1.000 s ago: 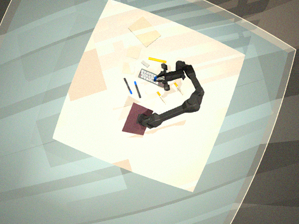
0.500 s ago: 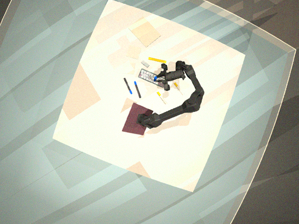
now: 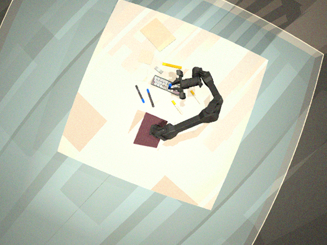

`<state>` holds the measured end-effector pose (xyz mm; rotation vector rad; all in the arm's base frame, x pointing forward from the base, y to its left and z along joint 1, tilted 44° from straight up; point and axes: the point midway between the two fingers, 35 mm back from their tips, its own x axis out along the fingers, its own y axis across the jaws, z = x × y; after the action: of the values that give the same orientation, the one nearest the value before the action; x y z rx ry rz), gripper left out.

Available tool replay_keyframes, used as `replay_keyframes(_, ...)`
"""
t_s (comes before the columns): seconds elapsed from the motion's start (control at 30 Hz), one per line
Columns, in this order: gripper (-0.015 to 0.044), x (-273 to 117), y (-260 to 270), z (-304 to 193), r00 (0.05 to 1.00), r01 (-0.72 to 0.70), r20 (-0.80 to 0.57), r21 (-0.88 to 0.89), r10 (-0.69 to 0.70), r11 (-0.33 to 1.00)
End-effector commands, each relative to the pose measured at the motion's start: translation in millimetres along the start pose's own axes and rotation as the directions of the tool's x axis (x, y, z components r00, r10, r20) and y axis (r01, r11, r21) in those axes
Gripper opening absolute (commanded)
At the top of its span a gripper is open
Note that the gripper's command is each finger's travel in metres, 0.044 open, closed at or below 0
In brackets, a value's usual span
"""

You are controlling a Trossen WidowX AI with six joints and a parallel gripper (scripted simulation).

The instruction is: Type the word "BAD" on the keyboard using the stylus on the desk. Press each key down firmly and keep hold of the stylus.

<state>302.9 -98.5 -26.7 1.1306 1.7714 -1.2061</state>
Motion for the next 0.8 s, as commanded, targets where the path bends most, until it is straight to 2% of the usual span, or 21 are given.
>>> replay_keyframes(0.0, 0.0081, 0.6, 0.5, 1.7, 1.0, 0.001, 0.005, -0.007, -0.001, 1.0)
replay_keyframes(0.77, 0.0081, 4.5, 0.5, 8.7, 1.0, 0.002, 0.005, -0.007, -0.002, 1.0)
